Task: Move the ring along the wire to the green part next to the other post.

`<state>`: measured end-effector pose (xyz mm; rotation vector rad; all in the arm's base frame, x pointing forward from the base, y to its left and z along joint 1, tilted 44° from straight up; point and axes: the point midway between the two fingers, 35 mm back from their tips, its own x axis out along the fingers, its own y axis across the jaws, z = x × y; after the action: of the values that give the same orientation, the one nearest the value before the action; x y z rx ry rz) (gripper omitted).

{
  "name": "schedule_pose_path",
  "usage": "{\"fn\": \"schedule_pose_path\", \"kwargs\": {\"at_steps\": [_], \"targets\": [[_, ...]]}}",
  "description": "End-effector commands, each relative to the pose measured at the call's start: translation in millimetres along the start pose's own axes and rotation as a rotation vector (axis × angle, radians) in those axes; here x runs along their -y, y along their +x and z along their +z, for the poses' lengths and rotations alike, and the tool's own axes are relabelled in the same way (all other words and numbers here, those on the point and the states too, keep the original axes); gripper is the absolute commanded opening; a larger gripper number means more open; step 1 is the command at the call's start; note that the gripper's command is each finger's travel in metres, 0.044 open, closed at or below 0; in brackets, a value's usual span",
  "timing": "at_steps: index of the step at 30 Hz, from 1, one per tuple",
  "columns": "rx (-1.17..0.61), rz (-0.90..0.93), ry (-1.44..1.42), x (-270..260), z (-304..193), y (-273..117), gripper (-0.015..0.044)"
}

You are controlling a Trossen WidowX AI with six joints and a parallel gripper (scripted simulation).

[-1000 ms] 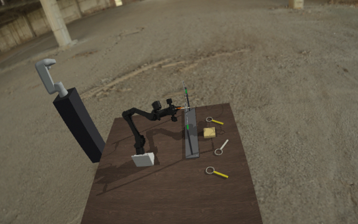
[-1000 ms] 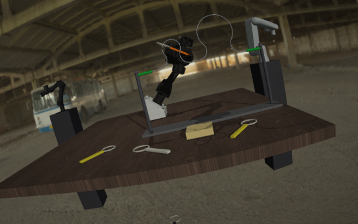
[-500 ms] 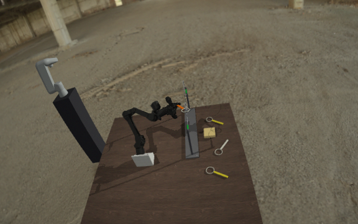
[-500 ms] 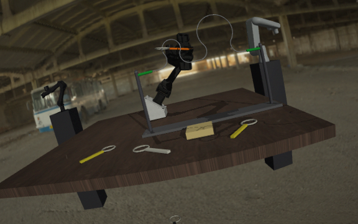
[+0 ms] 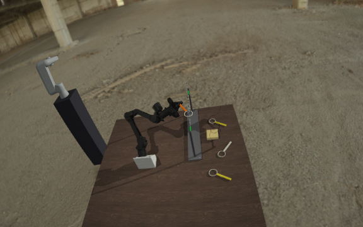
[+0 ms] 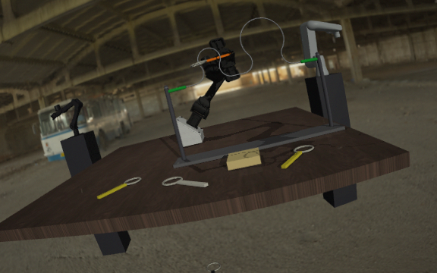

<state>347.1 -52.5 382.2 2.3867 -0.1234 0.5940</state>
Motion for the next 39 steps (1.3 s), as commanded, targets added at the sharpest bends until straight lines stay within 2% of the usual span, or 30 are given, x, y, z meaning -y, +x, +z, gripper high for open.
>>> {"fn": "schedule_pose_path", "kwargs": {"at_steps": [1, 18, 39], "targets": [[0.007, 0.035, 0.052, -4.7, -0.1, 1.1, -0.015], [0.01, 0.063, 0.102, 5.5, -4.2, 1.8, -0.015], [-0.036, -0.127, -0.244, 71.0, -0.2, -8.7, -0.015]]}}
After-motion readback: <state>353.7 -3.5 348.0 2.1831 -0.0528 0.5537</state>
